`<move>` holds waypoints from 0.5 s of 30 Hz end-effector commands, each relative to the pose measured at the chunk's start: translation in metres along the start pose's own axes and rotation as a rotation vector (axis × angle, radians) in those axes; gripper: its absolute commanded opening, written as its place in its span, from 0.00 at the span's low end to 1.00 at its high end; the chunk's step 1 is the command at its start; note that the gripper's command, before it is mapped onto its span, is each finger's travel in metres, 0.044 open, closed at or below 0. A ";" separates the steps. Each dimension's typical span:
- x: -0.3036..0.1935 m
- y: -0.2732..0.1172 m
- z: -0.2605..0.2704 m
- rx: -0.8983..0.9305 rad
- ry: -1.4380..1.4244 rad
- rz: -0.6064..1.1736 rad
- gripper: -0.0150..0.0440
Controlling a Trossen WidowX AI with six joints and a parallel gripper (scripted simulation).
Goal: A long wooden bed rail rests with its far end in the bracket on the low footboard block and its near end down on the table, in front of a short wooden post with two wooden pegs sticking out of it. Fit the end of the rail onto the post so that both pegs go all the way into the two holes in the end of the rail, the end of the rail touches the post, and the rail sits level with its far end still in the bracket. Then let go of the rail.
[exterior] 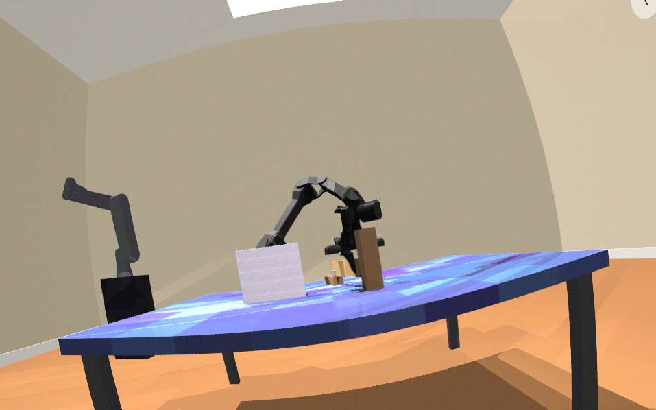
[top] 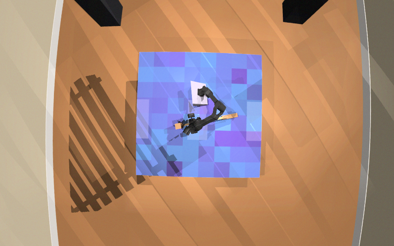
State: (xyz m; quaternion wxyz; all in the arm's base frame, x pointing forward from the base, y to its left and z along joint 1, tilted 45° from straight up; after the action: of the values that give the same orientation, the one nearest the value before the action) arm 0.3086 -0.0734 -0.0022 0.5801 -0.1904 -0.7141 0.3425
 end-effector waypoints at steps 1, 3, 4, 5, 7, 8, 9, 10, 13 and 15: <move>-0.004 -0.003 0.000 -0.008 -0.002 0.006 0.25; -0.004 -0.003 0.000 -0.008 -0.002 0.006 0.25; -0.004 -0.003 0.000 -0.008 -0.002 0.006 0.25; -0.005 -0.003 0.000 -0.008 -0.002 0.006 0.25; -0.005 -0.002 0.000 -0.008 -0.002 0.006 0.25; -0.005 -0.002 0.000 -0.008 -0.002 0.006 0.25; -0.006 -0.002 0.000 -0.008 -0.002 0.006 0.25; -0.006 -0.002 0.000 -0.008 -0.002 0.006 0.25; -0.007 -0.002 0.000 -0.008 -0.002 0.006 0.25; -0.007 -0.002 0.000 -0.008 -0.002 0.006 0.25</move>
State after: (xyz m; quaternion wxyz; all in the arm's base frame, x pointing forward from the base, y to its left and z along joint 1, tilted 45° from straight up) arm 0.3096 -0.0759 -0.0051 0.5800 -0.1905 -0.7142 0.3424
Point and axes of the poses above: the point midway between the two fingers, 35 mm back from their tips, its own y axis out along the fingers, its own z axis across the jaws, x = y × z, the point moved 10 cm from there along -y, back along the fingers, and after that the axes turned 1 degree about -y, right-handed, at the moved point
